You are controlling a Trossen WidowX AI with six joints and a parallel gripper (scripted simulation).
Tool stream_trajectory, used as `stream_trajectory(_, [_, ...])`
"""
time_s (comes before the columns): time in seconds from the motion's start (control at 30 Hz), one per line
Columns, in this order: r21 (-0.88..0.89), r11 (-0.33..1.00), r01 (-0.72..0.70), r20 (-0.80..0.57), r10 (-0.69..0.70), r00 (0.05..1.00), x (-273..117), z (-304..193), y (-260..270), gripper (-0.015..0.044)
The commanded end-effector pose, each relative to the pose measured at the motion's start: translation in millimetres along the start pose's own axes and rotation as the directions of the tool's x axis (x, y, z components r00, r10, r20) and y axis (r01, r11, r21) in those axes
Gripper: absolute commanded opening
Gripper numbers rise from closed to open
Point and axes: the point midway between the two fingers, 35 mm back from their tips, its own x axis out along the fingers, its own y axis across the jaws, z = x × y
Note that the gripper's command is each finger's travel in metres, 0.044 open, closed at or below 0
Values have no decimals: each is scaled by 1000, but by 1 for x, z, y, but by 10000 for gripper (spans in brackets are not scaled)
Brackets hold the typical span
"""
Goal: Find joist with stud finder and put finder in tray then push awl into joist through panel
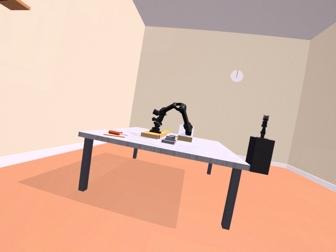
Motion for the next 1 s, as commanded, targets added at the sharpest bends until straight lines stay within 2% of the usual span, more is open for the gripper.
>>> stream_trajectory(0.0, [5,1000,1,-3,-1,1000,0,-2,9,0])
stream_trajectory(0.97, [6,1000,-1,-3,1,1000,0,-1,67,0])
